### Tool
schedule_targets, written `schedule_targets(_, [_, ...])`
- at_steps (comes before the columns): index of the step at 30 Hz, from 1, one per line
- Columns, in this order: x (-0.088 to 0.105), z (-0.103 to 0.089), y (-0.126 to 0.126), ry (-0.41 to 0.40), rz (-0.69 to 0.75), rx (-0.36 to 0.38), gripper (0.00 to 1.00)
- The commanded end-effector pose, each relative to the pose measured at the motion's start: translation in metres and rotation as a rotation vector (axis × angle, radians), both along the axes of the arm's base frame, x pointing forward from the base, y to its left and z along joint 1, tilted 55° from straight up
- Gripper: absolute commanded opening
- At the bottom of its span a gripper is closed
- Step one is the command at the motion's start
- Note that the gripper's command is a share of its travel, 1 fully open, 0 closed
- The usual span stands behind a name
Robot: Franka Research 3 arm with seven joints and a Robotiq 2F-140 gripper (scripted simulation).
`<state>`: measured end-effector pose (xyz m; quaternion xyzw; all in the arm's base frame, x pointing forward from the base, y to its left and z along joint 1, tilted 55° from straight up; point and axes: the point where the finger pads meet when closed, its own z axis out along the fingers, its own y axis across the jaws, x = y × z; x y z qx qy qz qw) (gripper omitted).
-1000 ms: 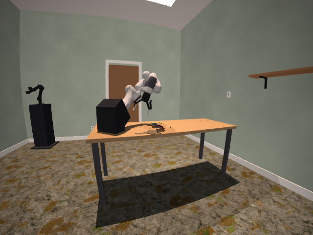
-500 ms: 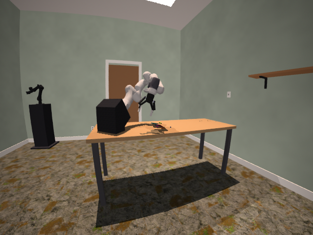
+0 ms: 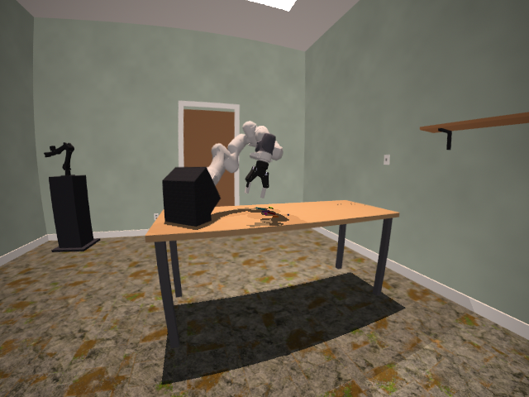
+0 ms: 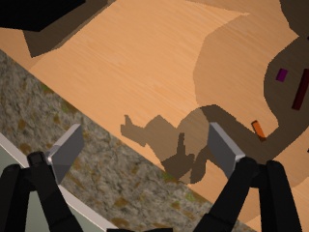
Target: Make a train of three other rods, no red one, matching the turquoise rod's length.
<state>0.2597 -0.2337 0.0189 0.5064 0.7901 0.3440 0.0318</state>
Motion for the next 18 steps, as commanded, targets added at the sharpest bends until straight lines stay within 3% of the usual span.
schedule_targets(1, [0.017, 0.006, -0.001, -0.114, 0.107, -0.06, 1.0])
schedule_targets(5, [0.034, 0.012, -0.003, -0.166, 0.149, -0.089, 1.0])
schedule_targets(9, [0.034, 0.012, -0.003, -0.166, 0.149, -0.089, 1.0])
schedule_targets(10, [0.05, 0.018, -0.004, -0.218, 0.191, -0.119, 1.0])
schedule_targets(17, [0.07, 0.026, -0.005, -0.282, 0.241, -0.156, 1.0])
schedule_targets(18, [0.081, 0.03, -0.005, -0.318, 0.269, -0.177, 1.0])
